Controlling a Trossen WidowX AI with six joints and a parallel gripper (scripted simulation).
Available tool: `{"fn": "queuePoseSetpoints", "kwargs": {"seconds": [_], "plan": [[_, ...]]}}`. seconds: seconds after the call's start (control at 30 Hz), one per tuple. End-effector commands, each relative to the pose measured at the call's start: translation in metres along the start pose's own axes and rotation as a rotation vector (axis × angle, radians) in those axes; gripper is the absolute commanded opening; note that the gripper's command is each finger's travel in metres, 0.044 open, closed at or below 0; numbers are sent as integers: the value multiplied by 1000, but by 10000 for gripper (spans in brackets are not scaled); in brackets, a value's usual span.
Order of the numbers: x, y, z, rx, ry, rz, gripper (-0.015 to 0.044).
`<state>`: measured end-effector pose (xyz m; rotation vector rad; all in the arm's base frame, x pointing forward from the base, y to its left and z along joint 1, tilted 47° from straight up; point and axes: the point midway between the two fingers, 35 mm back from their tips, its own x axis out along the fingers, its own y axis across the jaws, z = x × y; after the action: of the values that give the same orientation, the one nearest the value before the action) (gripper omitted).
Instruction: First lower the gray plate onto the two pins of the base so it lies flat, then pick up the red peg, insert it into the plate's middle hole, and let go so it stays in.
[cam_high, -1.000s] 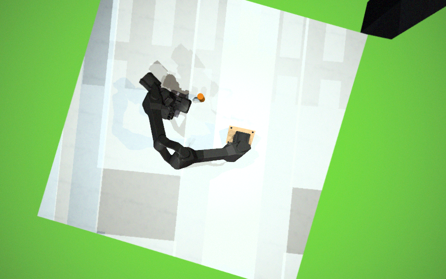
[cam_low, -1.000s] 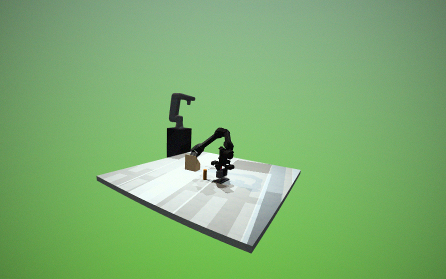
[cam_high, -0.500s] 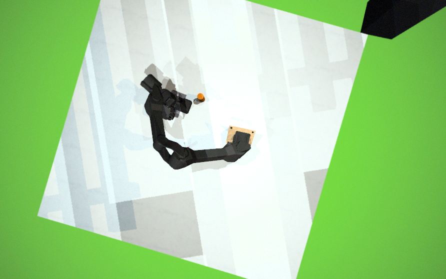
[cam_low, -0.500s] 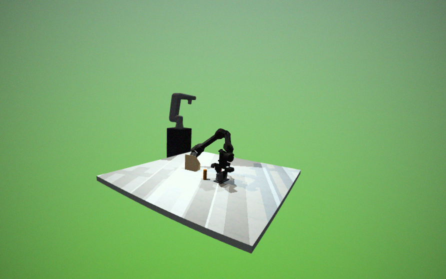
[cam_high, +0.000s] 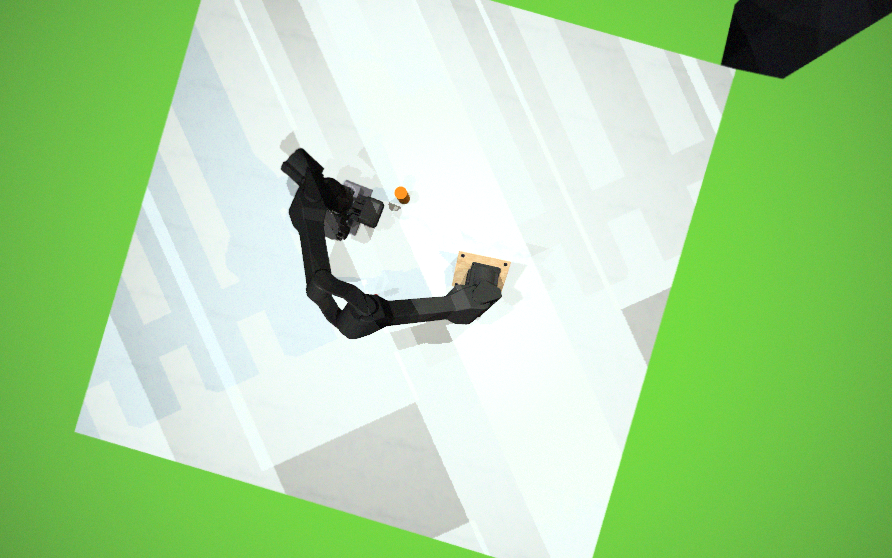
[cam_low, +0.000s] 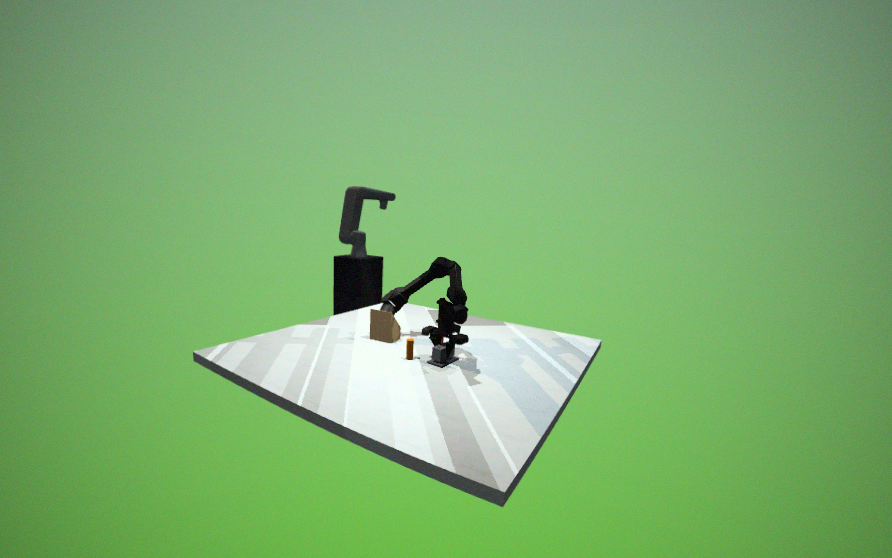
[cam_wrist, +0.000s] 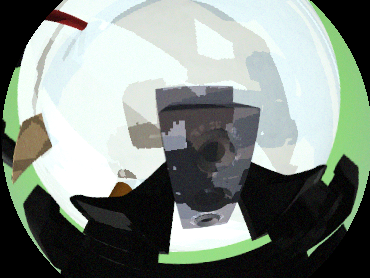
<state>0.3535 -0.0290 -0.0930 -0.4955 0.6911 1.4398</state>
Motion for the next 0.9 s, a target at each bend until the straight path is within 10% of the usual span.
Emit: {"fn": "queuePoseSetpoints", "kwargs": {"seconds": [0.0, 0.23, 0.47, 0.87], "plan": [[-1, 0, 0, -3, 0, -1, 263], [-1, 0, 0, -3, 0, -1, 440], [-3, -1, 0, -3, 1, -1, 440], [-119, -3, -2, 4, 2, -4, 440]]}}
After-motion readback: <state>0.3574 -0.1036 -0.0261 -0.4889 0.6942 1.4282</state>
